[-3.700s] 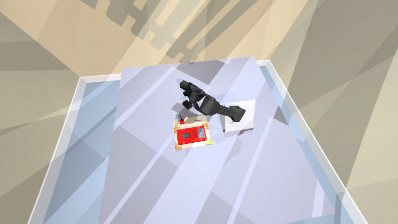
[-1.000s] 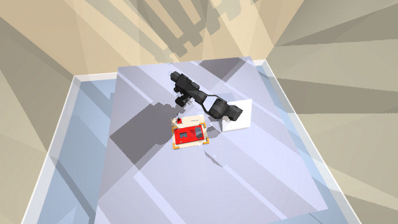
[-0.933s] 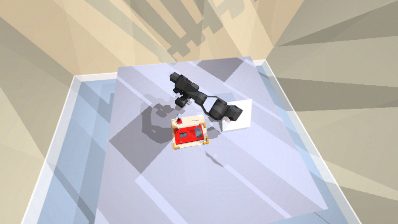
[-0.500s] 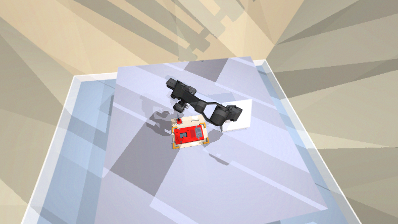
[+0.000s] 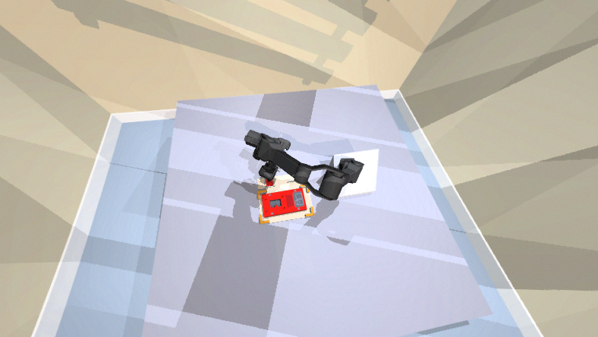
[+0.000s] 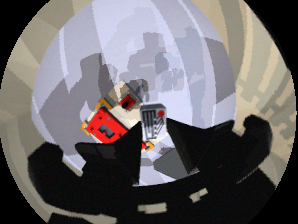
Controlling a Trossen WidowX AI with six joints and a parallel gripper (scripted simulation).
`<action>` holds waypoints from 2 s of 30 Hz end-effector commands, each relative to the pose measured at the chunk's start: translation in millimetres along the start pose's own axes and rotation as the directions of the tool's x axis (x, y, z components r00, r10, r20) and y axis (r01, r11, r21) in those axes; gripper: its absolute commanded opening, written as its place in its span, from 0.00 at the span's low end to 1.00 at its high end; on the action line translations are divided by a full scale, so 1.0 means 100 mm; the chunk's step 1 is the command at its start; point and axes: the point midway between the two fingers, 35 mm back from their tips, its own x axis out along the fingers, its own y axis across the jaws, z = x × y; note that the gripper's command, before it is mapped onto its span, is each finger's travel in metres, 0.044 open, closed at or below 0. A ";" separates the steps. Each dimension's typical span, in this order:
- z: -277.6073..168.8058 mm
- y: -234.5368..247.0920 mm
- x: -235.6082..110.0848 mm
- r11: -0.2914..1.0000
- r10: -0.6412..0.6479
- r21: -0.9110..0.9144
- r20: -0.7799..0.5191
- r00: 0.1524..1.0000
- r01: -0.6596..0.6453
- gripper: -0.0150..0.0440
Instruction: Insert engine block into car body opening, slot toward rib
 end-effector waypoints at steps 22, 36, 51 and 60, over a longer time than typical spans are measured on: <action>-0.17 0.69 0.16 0.962 0.025 -0.274 0.004 1.000 -0.023 0.25; -0.35 1.07 0.28 0.902 0.050 -0.428 -0.014 0.999 -0.051 0.25; -0.59 1.42 0.38 0.820 0.077 -0.566 -0.043 0.996 -0.088 0.25; -0.59 1.42 0.39 0.811 0.077 -0.579 -0.043 0.996 -0.088 0.52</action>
